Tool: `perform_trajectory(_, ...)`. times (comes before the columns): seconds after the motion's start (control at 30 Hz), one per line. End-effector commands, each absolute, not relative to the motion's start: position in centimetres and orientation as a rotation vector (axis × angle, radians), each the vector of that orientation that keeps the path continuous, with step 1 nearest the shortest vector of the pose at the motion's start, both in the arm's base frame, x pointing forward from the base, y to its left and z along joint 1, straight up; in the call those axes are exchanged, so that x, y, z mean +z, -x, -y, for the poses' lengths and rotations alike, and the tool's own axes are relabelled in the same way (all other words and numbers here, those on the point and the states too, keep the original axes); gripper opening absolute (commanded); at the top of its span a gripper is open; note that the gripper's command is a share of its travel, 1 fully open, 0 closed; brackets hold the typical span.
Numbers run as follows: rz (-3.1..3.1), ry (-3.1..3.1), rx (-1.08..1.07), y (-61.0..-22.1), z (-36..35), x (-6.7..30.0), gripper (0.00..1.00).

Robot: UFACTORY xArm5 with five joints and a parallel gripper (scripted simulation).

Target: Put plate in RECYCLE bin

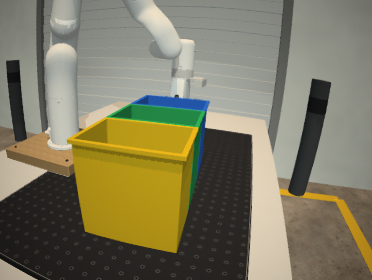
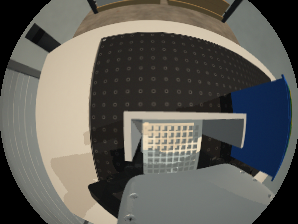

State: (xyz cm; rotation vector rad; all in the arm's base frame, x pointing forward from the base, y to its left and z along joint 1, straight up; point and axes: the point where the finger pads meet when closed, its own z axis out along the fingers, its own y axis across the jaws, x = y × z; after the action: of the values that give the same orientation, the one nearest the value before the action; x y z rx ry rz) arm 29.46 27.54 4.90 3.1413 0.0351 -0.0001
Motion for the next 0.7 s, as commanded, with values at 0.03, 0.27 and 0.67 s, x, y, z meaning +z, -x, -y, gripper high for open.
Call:
perform_trajectory(0.03,-0.035,-3.144,0.005,-29.6,-27.6,5.3,0.00)
perform_trajectory(0.27,-0.035,-3.144,0.005,-29.6,-27.6,5.4,0.00)
perform_trajectory(0.67,-0.035,-3.144,0.005,-29.6,-27.6,7.1,0.00)
